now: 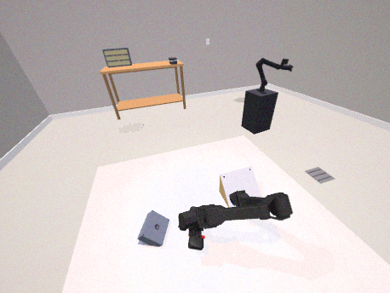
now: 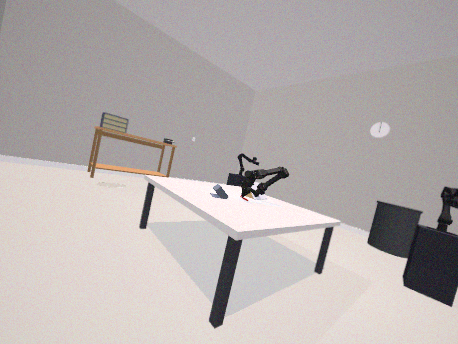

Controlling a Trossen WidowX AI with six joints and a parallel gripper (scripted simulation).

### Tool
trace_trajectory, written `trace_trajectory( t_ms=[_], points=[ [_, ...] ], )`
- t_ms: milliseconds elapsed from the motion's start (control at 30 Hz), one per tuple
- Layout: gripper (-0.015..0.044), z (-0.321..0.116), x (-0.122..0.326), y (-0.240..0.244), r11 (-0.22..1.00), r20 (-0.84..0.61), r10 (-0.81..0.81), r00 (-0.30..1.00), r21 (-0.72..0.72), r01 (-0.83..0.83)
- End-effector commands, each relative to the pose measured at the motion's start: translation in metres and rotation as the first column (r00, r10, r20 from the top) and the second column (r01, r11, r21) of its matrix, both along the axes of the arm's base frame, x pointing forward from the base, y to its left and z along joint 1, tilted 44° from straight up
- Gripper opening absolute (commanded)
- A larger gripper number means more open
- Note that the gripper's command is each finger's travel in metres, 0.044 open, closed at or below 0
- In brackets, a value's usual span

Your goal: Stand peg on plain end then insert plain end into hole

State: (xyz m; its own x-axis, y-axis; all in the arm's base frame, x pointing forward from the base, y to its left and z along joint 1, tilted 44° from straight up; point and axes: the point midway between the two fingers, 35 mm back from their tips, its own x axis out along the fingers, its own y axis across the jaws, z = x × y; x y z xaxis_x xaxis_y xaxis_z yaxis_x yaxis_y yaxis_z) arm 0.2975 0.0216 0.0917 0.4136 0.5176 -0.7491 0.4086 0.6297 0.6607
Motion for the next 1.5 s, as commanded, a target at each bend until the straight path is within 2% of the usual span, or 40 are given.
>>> trace_trajectory(
  t_ms=[0, 1467],
  points=[
    [0.0049, 0.000, -0.003, 0.000, 1.000, 0.016, -0.027, 1.000, -0.014, 0.027],
    [0.0049, 0.016, -0.028, -0.001, 0.947, 0.271, -0.251, 0.929, -0.131, 0.294]
  ],
)
